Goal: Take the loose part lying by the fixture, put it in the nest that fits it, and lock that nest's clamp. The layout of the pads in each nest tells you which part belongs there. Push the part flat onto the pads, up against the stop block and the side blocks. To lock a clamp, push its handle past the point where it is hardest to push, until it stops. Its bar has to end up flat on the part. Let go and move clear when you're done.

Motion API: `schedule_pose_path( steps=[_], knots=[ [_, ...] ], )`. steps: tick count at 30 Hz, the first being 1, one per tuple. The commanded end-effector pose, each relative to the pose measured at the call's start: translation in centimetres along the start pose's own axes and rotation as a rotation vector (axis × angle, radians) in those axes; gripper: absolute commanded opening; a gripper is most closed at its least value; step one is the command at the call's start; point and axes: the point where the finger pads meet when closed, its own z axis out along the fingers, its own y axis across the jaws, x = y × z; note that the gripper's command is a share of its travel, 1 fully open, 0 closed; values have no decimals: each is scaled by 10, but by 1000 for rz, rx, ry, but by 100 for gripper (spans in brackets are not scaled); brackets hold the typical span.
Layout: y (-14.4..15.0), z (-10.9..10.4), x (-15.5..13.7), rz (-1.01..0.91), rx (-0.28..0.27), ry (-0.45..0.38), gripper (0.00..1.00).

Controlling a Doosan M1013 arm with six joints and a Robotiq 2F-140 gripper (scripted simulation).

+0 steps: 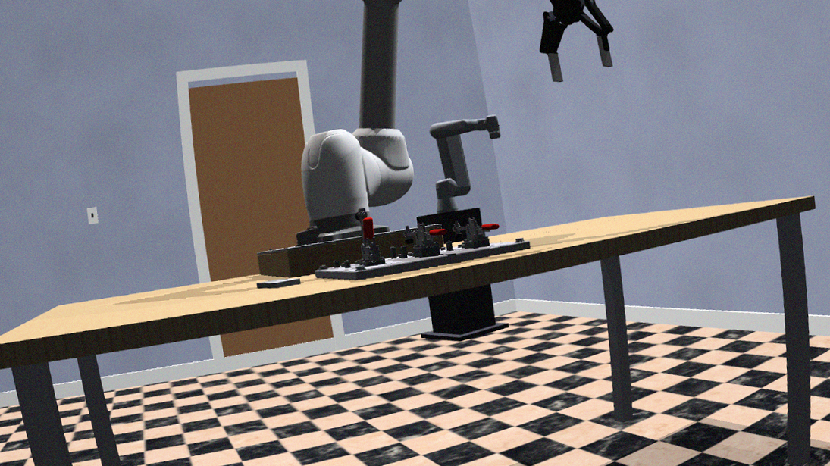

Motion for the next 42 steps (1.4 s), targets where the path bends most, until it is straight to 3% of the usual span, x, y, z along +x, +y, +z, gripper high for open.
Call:
schedule_pose_path(
  steps=[1, 2, 3, 6, 7, 8, 9, 11, 12, 14, 15, 17, 18, 20, 21, 23, 24, 26, 27, 29, 30, 32, 33, 35, 36, 40, 41, 42],
  knots=[
    [-7, 10, 56, -115, 6, -5, 100],
    [-7, 10, 56, -115, 6, -5, 100],
    [-7, 15, 82, -171, 6, -4, 100],
    [-7, 15, 82, -171, 6, -4, 100],
    [-5, 20, 109, -230, 6, -4, 100],
    [-5, 20, 109, -230, 6, -4, 100],
    [-2, 25, 137, -290, 6, -3, 100],
    [-2, 25, 137, -290, 6, -3, 100],
    [2, 31, 164, -352, 6, -3, 100],
    [2, 31, 164, -352, 6, -3, 100],
    [7, 36, 191, -414, 6, -2, 100],
    [7, 36, 191, -414, 6, -2, 100],
    [14, 42, 217, -477, 6, -2, 100],
    [14, 42, 217, -477, 6, -2, 100],
    [23, 48, 243, -540, 5, -2, 100],
    [23, 48, 243, -540, 5, -2, 100],
    [32, 54, 267, -603, 5, -1, 100],
    [32, 54, 267, -603, 5, -1, 100],
    [43, 61, 291, -665, 5, -1, 100],
    [43, 61, 291, -665, 5, -1, 100],
    [54, 67, 313, -727, 4, -1, 100],
    [54, 67, 313, -727, 4, -1, 100],
    [66, 73, 334, -787, 4, -1, 100],
    [66, 73, 334, -787, 4, -1, 100],
    [79, 79, 353, -846, 4, -1, 100],
    [79, 79, 353, -846, 4, -1, 100],
    [92, 85, 371, -902, 3, -1, 100],
    [92, 85, 371, -902, 3, -1, 100]
  ],
)
